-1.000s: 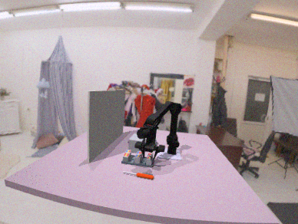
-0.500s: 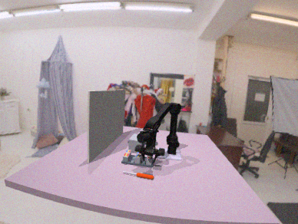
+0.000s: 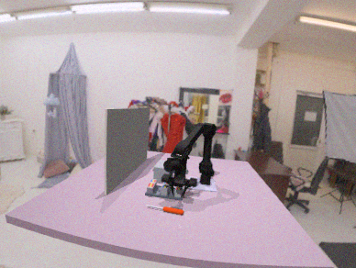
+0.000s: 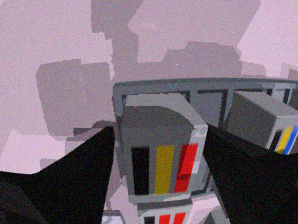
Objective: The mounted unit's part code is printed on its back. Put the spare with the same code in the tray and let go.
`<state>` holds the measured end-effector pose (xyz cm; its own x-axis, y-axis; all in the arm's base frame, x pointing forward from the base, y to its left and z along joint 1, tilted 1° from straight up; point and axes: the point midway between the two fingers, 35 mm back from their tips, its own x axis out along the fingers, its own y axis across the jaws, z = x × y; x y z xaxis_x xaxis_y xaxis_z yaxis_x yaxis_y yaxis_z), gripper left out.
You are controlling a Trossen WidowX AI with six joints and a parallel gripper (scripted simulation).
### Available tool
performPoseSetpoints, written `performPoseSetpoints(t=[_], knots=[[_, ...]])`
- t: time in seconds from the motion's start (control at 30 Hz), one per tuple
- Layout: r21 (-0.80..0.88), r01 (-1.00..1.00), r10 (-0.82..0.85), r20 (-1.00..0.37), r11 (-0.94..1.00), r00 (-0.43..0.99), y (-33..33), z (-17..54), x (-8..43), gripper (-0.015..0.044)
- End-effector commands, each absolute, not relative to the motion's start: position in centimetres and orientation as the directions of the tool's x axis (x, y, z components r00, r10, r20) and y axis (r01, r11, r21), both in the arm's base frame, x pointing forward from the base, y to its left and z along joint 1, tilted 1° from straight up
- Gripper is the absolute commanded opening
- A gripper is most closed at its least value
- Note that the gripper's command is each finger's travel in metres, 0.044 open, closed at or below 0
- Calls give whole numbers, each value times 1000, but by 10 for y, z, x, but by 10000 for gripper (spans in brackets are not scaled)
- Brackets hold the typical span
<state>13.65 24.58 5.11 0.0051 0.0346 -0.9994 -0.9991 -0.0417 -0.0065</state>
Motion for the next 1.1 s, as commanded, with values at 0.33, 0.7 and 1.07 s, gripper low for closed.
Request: performPoseSetpoints(t=[0.33,0.7,1.07], knots=[[-6,-999,35,-999,-42,5,246,51,136,89],[-6,-999,35,-999,-42,5,246,51,136,0],[-5,-999,34,-999,-38,4,246,104,137,0]])
